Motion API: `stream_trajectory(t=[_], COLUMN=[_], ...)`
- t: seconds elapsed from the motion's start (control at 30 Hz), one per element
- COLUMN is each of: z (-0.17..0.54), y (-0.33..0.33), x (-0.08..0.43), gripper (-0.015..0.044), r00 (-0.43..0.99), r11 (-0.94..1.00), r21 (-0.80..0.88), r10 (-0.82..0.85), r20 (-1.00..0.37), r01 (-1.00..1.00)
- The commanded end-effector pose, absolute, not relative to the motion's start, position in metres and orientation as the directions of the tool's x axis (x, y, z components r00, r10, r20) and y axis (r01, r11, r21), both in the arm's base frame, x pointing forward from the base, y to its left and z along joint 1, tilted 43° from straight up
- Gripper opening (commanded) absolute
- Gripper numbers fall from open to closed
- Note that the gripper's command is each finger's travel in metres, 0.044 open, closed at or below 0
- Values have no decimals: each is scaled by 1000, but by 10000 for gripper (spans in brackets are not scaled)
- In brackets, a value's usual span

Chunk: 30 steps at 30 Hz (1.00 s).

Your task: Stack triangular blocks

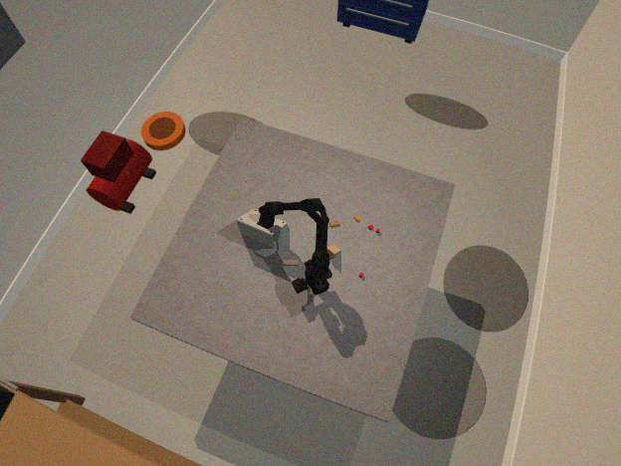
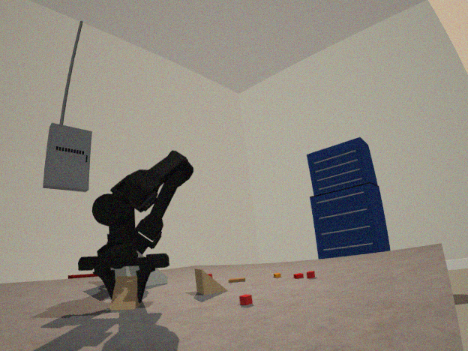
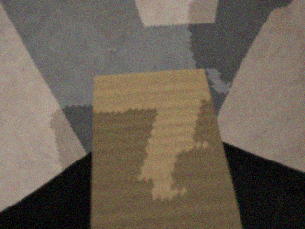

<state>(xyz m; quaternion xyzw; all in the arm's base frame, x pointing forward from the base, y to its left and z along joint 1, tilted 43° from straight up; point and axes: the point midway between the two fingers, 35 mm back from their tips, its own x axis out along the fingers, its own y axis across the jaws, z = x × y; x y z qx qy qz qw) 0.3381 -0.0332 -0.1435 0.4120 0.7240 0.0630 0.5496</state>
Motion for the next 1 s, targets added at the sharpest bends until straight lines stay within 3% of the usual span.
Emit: stream_trajectory(t=[0.0,0.2,0.97], z=[-144,-137,-122], y=[-33,-40,-53], x=[338,339,339], gripper=[157,0,0], r00=[-55,-56,-58], r11=[651,652,648], r21=[544,544,539], r10=[667,666,666], r20=[-743,-744,-743], r01=[530,529,538])
